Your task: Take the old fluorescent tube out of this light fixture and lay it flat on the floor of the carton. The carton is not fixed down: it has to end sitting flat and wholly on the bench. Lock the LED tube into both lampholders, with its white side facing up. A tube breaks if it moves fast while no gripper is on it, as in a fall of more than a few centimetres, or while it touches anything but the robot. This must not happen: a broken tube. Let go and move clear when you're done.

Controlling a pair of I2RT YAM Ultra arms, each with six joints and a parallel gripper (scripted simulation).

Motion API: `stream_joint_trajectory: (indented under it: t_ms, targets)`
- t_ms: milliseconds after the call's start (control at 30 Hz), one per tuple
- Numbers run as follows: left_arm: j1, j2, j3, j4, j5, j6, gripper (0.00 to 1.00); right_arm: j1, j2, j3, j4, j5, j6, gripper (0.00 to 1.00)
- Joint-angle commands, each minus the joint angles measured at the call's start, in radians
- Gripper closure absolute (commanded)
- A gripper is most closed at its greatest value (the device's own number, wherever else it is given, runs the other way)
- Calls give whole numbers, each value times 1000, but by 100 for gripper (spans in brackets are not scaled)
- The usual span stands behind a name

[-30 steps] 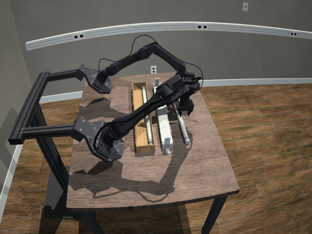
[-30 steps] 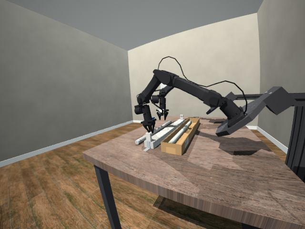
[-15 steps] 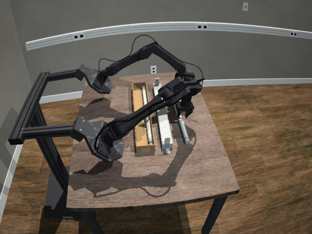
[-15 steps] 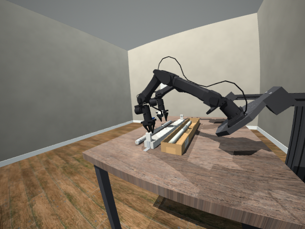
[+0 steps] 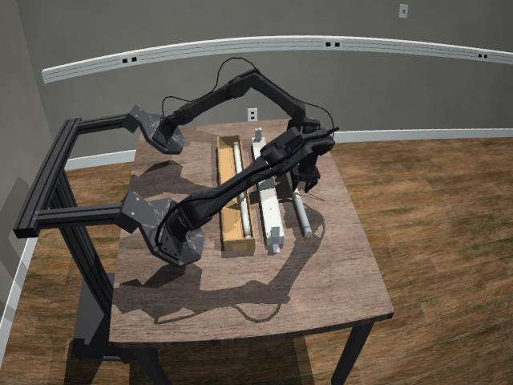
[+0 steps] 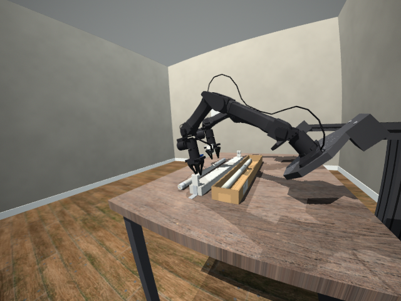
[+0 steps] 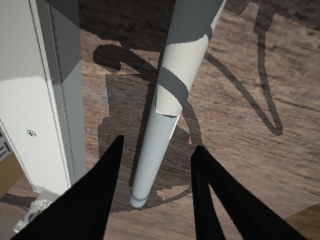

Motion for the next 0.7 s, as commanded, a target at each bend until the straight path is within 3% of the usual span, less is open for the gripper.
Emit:
stream_joint_trajectory:
  t_ms: [0, 400, 433, 667]
  targets:
    - [1, -41, 35, -4, 14, 10, 89, 14, -40, 39, -15, -14, -9, 51]
    - [1, -41, 35, -4, 14, 10, 89, 20, -50, 48, -11, -9, -11, 51]
    - [1, -41, 35, -4, 14, 10, 89, -17, -44, -27, 48, -11, -21, 51]
    - [1, -41, 35, -4, 14, 10, 89, -2, -34, -88, 131, -15, -33, 51]
